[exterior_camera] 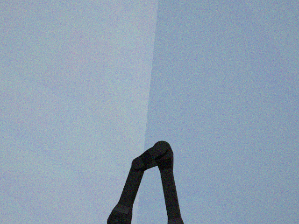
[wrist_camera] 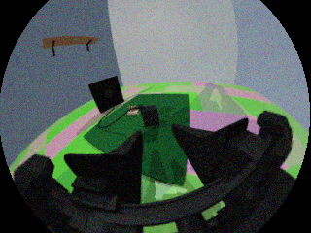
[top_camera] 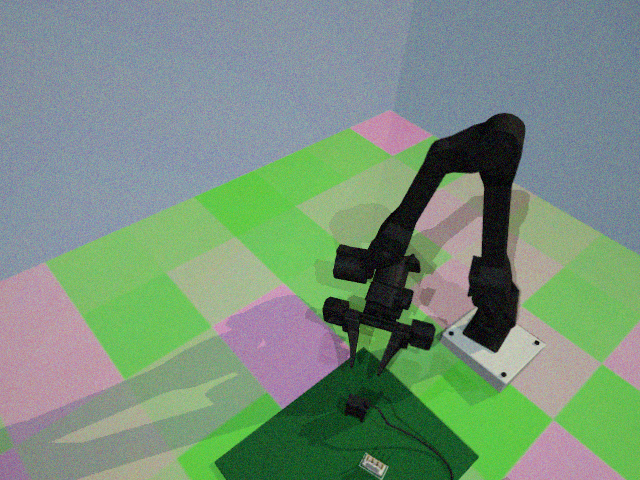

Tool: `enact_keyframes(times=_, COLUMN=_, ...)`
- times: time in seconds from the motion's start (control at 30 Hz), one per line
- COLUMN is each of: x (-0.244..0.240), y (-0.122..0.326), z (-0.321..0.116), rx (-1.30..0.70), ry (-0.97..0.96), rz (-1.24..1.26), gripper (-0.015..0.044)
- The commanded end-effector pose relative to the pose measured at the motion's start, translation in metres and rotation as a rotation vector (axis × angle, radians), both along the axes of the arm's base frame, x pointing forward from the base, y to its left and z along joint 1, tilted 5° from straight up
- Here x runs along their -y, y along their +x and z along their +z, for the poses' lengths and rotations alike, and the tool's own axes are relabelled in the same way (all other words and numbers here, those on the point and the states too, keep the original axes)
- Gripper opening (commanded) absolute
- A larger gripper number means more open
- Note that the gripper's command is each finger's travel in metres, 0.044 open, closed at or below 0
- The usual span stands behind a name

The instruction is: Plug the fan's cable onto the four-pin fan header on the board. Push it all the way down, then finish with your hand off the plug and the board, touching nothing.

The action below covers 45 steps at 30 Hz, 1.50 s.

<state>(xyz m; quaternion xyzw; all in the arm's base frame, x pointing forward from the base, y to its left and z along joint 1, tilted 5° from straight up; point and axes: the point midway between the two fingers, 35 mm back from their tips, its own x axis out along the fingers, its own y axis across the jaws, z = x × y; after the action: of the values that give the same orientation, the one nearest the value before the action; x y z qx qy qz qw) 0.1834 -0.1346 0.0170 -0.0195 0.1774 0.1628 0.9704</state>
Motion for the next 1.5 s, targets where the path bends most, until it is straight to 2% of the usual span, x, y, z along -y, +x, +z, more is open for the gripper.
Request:
enact_keyframes(times=0.0, x=0.003, y=-0.005, z=0.01, rx=0.016, ry=-0.01, rz=0.002, gripper=0.0205)
enact_keyframes(times=0.73, x=0.002, y=-0.026, z=0.056, rx=0.061, ry=0.015, rz=0.008, gripper=0.0205)
enact_keyframes(times=1.1, x=-0.017, y=-0.019, z=0.046, rx=-0.229, ry=0.108, rz=0.185, gripper=0.0205)
enact_keyframes(times=1.47, x=-0.027, y=-0.017, z=0.04, rx=-0.547, ry=0.117, rz=0.272, gripper=0.0205)
